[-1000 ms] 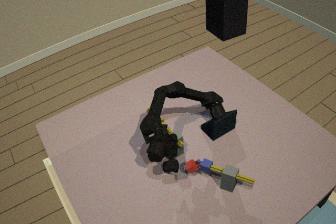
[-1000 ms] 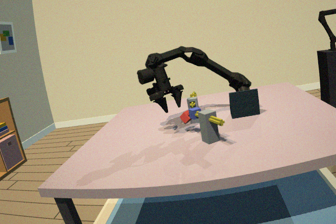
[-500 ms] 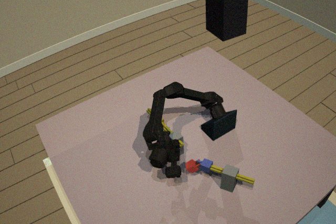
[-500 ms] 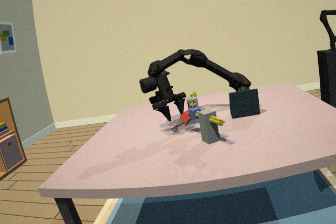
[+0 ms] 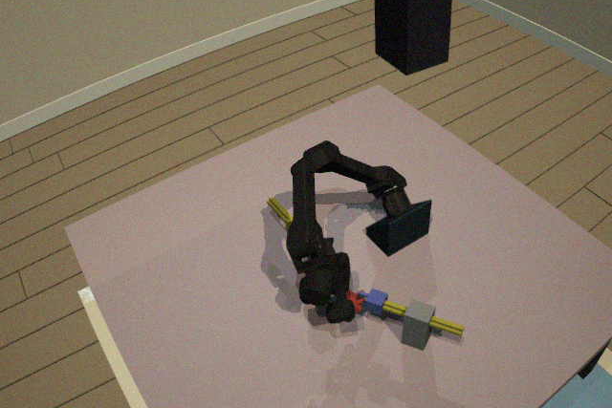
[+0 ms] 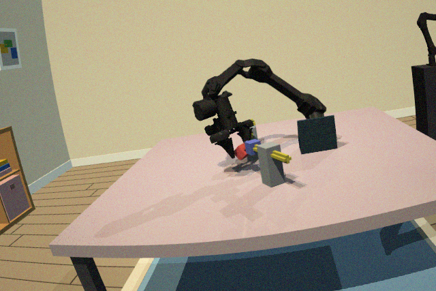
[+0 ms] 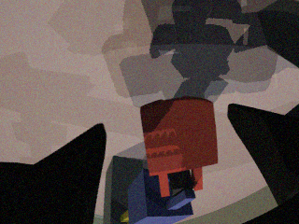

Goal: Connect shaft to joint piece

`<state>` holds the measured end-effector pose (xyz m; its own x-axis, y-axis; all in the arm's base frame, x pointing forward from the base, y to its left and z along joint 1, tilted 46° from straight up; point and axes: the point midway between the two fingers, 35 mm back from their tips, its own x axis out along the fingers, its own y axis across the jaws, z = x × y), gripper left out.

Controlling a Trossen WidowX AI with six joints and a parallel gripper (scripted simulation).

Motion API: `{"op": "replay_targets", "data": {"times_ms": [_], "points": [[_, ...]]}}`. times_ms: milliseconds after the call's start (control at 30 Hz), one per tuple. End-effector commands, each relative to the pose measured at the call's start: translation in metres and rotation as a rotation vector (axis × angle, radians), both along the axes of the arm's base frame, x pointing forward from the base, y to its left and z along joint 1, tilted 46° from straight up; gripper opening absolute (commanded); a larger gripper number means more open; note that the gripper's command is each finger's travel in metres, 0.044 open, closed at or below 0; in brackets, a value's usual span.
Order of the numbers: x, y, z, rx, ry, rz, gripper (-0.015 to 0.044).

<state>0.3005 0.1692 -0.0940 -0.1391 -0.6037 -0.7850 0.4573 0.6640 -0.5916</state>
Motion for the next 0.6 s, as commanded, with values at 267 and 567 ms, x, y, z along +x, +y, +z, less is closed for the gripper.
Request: {"op": "replay_targets", "data": {"times_ms": [267, 567], "points": [[-0.009, -0.008, -0.012, -0.001, 0.000, -0.009, 0.0440], [-0.012, -0.017, -0.023, -0.001, 0.000, -0.009, 0.0440]]}}
